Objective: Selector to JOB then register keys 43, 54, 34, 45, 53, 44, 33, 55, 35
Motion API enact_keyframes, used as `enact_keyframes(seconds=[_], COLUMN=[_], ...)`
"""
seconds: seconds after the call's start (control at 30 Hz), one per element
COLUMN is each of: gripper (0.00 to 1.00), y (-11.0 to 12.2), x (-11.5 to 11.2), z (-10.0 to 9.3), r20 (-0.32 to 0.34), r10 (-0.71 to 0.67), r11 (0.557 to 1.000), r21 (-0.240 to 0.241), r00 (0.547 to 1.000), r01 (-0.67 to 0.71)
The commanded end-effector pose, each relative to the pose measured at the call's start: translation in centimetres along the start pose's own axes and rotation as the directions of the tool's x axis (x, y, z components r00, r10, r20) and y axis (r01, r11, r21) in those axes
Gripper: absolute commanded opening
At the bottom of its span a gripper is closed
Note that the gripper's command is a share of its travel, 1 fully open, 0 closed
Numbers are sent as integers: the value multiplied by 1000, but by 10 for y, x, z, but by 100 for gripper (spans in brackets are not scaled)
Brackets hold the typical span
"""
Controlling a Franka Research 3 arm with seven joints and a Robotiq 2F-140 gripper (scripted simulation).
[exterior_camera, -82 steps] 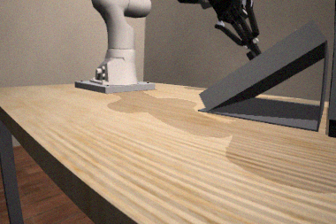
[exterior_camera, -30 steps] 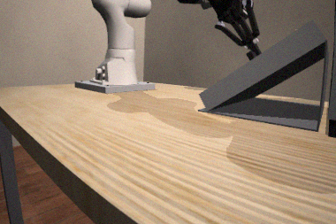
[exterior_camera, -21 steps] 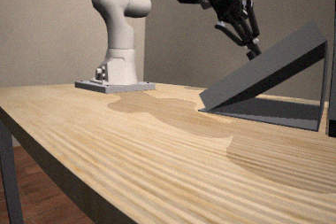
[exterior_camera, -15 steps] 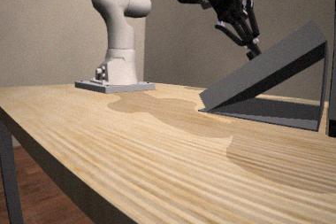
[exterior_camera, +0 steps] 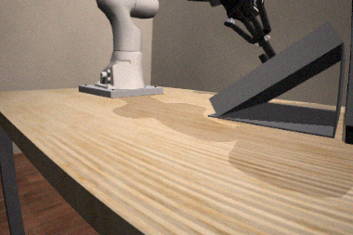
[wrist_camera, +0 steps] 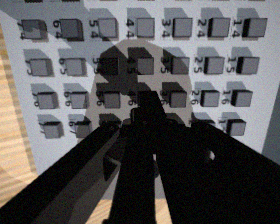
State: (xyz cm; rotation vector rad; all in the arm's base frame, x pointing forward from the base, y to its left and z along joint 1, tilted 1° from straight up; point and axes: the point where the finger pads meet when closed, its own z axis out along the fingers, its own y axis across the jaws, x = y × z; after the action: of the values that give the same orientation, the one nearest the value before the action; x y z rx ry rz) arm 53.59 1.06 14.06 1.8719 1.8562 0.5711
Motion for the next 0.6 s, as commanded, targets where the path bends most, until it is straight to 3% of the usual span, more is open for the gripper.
enact_keyframes(seconds=[0.0,0.57], gripper=[10,10], y=[-2,-2], x=[1,1], z=[-6,-20], r20=[-2,-2], r10=[3,3], r11=[1000,1000], r21=[7,7], r00=[1000,1000], r01=[-3,-3])
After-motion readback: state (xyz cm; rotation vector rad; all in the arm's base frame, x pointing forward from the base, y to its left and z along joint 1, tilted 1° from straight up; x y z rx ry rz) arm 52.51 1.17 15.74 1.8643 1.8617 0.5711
